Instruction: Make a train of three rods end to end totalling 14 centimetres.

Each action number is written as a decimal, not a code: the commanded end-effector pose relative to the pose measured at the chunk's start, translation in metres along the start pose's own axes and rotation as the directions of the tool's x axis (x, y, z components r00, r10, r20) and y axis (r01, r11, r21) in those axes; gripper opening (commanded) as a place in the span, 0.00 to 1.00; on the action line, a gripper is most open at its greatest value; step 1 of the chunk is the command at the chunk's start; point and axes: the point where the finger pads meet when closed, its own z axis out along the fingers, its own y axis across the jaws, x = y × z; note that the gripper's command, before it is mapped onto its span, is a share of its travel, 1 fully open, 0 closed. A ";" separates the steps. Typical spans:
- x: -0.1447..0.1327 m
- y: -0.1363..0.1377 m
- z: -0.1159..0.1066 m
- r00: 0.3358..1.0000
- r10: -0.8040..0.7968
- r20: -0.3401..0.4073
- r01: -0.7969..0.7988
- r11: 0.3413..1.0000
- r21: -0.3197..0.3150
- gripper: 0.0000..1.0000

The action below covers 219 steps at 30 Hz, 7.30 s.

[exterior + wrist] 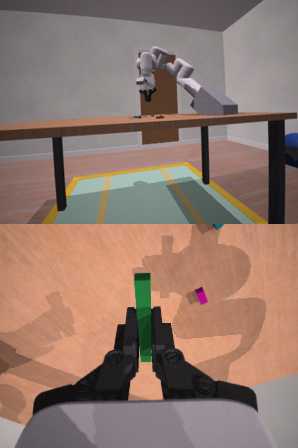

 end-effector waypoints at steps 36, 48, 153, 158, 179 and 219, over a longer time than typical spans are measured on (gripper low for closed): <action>-0.021 -0.002 0.054 1.000 -0.022 -0.016 0.022 1.000 -0.003 0.04; -0.020 -0.002 0.086 1.000 -0.022 -0.016 0.022 1.000 -0.003 0.04; -0.021 -0.002 0.099 1.000 -0.021 -0.016 0.021 1.000 -0.003 0.04; -0.021 -0.002 0.099 1.000 -0.021 -0.016 0.021 1.000 -0.003 0.04; -0.021 -0.002 0.099 1.000 -0.021 -0.016 0.021 1.000 -0.003 0.04; -0.021 -0.002 0.086 1.000 -0.021 -0.016 0.021 1.000 -0.003 0.24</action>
